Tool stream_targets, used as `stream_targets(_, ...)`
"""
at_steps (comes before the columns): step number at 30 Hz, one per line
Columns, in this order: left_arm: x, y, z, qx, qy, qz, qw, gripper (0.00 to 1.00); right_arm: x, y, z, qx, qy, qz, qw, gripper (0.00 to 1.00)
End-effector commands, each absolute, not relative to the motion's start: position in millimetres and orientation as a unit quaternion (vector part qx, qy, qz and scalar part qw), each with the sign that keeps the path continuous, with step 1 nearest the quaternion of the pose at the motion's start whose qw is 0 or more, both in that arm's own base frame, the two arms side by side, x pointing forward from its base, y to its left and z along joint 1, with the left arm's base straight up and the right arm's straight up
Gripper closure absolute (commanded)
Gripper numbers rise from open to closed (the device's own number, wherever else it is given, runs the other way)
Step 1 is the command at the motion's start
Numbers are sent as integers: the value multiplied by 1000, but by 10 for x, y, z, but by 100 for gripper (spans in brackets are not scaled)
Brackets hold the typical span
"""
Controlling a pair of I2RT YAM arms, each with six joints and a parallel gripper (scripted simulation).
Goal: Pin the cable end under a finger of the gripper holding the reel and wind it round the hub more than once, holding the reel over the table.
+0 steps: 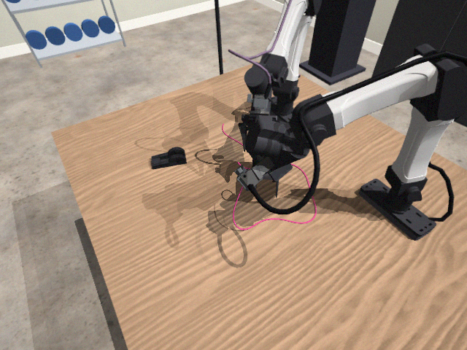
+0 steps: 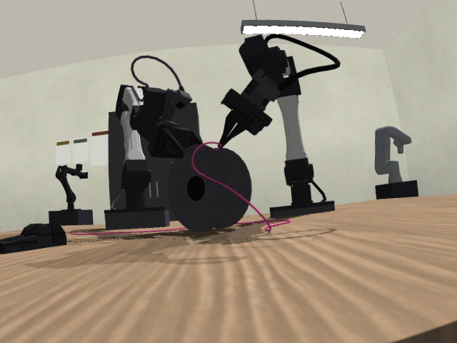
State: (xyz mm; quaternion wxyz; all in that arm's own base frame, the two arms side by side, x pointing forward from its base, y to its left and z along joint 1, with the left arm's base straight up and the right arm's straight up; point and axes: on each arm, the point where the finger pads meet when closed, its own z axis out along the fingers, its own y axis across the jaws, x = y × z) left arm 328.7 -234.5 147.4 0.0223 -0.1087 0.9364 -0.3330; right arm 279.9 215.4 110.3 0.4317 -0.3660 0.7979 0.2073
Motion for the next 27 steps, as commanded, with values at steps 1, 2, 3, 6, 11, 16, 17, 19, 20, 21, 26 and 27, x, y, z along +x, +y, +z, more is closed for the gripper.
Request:
stream_targets(1, 3334, -2364, 1538, -104, 934, -339, 42, 100, 2891, 2175, 1329, -359, 780, 214, 466, 25)
stream_targets(2, 3333, -2365, 1538, -104, 934, -339, 42, 100, 2884, 2174, 1326, -359, 780, 214, 466, 25)
stream_targets(3, 3333, -2366, 1539, -104, 934, -339, 42, 100, 2870, 2175, 1312, -360, 780, 215, 464, 25)
stream_targets(6, 3332, -2369, 1539, -104, 934, -339, 42, 100, 2806, 2133, 1212, -362, 786, 213, 454, 25)
stream_targets(11, 3330, -2375, 1539, -104, 934, -339, 42, 100, 2765, 2088, 1219, -365, 787, 210, 450, 25)
stream_targets(16, 3329, -2378, 1540, -104, 934, -339, 42, 100, 2725, 2051, 1204, -365, 789, 210, 448, 25)
stream_targets(17, 3328, -2379, 1540, -103, 934, -339, 42, 100, 2717, 2044, 1221, -366, 788, 210, 449, 25)
stream_targets(19, 3327, -2381, 1540, -103, 934, -339, 41, 100, 2687, 2016, 1223, -366, 788, 210, 448, 25)
stream_targets(20, 3327, -2382, 1540, -103, 934, -339, 41, 100, 2670, 1999, 1220, -366, 789, 210, 447, 25)
stream_targets(21, 3327, -2383, 1540, -103, 934, -339, 41, 100, 2657, 1985, 1228, -366, 788, 210, 448, 25)
stream_targets(26, 3336, -2376, 1541, -104, 934, -339, 42, 100, 2583, 1911, 1247, -366, 788, 210, 448, 25)
stream_targets(27, 3338, -2374, 1542, -104, 934, -339, 42, 100, 2567, 1895, 1248, -366, 789, 210, 447, 25)
